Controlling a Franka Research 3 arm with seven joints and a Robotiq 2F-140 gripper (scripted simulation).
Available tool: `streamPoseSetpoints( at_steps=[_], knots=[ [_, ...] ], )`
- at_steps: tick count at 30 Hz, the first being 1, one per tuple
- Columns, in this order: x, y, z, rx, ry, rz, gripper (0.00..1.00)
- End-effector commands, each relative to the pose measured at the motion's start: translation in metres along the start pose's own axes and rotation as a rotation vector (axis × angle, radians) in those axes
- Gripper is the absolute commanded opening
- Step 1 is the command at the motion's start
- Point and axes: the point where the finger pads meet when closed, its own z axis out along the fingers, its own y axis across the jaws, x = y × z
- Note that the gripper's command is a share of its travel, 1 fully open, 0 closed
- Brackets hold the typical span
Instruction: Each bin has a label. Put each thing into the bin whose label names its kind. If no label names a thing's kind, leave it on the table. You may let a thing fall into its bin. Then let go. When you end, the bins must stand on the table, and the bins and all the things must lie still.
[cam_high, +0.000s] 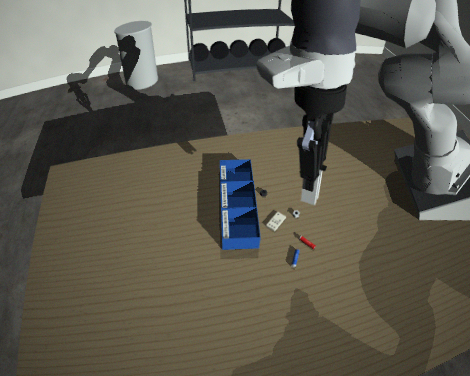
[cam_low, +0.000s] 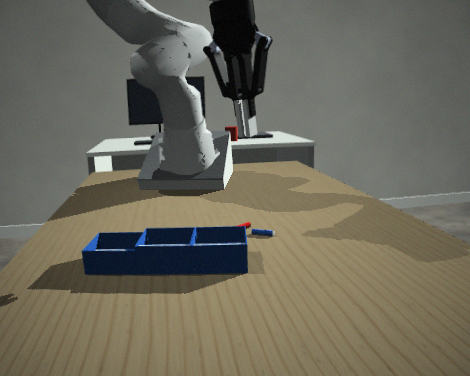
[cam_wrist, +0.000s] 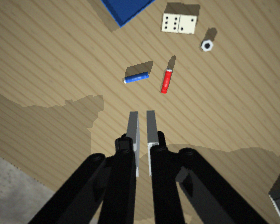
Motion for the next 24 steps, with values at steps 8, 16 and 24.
streamPoseSetpoints(
  at_steps=[8,16,24],
  knots=[
    [0.013,0.025,-0.001,-0.027,0.034,-0.270,0.05],
    [0.019,0.033,-0.002,-0.041,0.052,-0.390,0.05],
    [0.028,0.049,-0.004,-0.057,0.075,-0.517,0.05]
  ],
)
